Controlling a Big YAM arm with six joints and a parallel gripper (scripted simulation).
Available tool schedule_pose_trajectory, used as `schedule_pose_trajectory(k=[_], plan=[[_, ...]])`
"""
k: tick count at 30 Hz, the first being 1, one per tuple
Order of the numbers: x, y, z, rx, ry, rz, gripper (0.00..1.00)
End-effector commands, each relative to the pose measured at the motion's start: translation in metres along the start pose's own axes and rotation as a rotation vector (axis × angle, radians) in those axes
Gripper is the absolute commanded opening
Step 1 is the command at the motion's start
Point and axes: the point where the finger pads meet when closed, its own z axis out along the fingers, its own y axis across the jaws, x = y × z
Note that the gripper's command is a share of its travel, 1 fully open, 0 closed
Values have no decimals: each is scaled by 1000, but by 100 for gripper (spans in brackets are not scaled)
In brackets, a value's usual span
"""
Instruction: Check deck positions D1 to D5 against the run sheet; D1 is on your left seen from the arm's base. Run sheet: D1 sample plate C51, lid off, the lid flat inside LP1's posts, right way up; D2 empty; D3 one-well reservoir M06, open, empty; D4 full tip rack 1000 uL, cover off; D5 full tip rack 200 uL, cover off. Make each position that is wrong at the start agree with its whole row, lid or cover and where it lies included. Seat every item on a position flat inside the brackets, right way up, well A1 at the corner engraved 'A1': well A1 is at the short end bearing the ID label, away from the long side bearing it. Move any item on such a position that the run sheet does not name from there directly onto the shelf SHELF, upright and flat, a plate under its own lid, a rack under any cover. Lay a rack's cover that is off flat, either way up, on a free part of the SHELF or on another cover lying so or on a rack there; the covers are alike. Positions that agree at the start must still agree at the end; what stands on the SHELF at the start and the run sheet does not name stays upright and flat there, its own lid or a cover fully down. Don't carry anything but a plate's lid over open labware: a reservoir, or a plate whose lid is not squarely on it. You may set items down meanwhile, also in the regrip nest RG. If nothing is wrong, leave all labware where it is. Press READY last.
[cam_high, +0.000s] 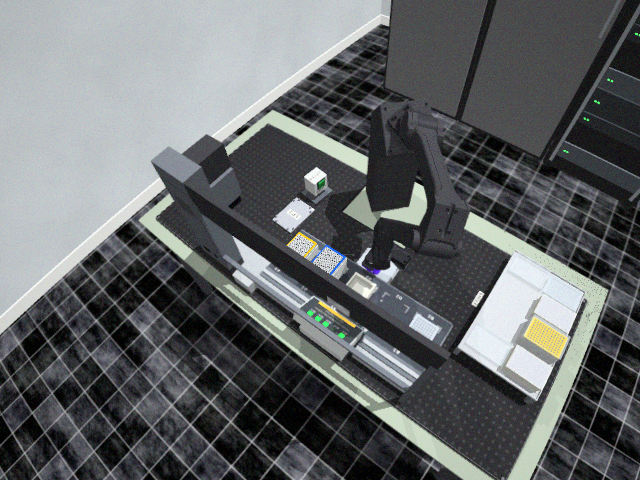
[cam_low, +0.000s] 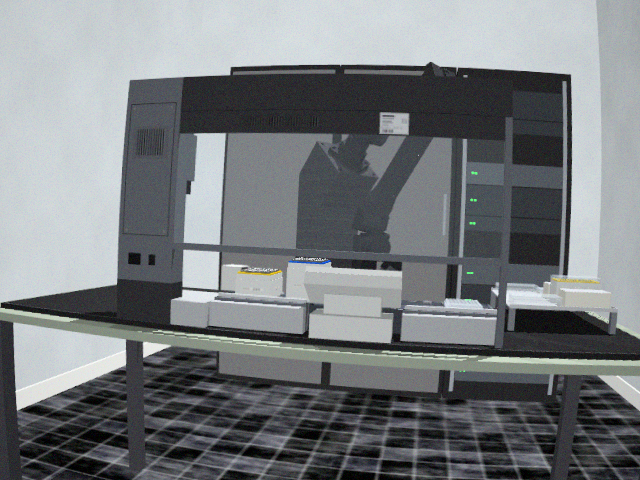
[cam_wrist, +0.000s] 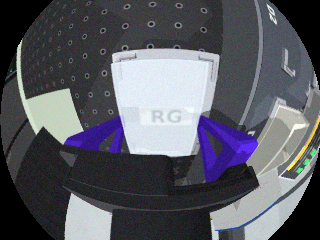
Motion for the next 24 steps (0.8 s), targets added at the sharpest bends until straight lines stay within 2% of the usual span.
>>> schedule_pose_trajectory(k=[1,22,23,24], plan=[[-8,-15,-1,34,-18,-2,0],[-9,-19,-4,41,-19,-3,0],[-5,-17,-7,36,-14,-1,0],[3,-4,-14,13,2,6,0]])
